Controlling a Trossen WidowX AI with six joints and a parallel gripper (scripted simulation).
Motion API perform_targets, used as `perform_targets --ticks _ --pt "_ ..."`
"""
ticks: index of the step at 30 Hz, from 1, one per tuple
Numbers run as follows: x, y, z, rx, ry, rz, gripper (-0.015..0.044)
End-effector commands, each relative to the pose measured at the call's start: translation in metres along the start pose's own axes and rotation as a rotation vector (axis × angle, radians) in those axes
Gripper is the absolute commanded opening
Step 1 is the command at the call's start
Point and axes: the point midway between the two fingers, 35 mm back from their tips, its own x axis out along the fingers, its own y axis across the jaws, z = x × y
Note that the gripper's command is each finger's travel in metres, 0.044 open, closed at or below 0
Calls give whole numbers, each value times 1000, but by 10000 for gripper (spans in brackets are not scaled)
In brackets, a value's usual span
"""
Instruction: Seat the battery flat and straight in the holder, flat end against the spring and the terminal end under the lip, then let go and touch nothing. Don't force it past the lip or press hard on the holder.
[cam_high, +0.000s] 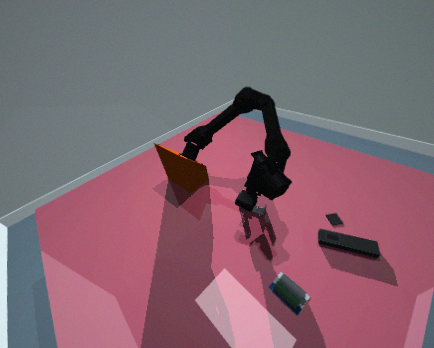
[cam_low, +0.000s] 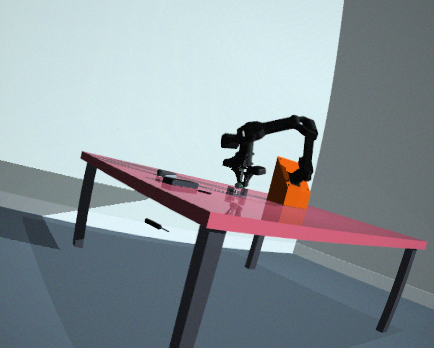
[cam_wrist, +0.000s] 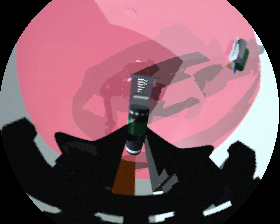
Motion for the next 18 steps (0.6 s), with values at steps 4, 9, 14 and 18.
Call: perform_targets --ticks 4,9,14,18 --pt "0 -1 1 -1 26 -3 84" --pt "2 -2 3 -1 56 -3 84" --pt "4 -2 5 -1 87 -3 84" --pt "5 -2 6 -1 111 -3 84"
